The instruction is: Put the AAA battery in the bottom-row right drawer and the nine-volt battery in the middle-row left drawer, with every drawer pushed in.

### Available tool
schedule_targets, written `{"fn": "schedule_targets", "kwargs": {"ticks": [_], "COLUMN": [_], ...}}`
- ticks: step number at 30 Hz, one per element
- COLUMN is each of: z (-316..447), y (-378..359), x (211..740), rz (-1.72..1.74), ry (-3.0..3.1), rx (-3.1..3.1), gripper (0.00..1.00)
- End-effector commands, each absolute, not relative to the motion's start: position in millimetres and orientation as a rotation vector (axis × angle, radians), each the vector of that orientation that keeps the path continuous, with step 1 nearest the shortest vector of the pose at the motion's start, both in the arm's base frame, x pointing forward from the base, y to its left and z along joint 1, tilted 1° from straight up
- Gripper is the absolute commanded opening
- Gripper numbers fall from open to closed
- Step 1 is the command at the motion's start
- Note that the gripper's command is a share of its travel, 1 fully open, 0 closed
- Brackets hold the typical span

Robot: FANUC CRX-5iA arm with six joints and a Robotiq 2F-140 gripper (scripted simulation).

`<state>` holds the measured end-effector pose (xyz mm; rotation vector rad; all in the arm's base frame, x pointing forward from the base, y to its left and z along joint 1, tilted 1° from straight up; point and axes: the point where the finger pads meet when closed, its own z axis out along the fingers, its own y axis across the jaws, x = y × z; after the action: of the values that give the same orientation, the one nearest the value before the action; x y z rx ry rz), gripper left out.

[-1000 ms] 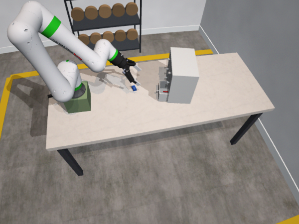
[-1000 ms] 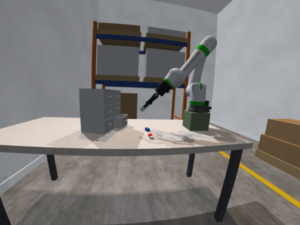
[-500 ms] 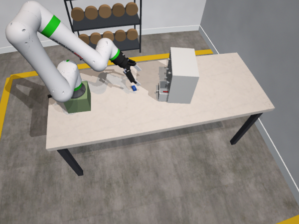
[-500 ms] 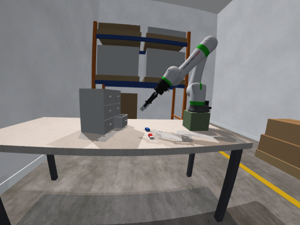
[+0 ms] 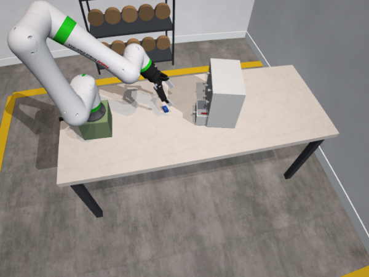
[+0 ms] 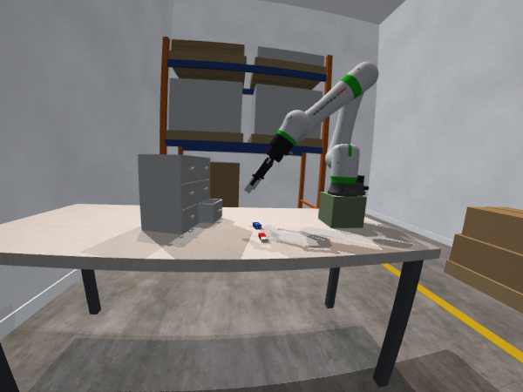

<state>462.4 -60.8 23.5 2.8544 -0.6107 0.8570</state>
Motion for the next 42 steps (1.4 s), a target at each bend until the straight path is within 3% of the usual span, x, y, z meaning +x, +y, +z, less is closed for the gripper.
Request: {"fn": "schedule_targets", "kwargs": {"ticks": [1, 42], "z": [25, 47], "y": [-59, -58], "x": [463, 462], "rz": [0.782, 0.054], "ry": [-0.624, -0.666], "rx": [2.860, 3.063], "gripper": [1.00, 1.00]}}
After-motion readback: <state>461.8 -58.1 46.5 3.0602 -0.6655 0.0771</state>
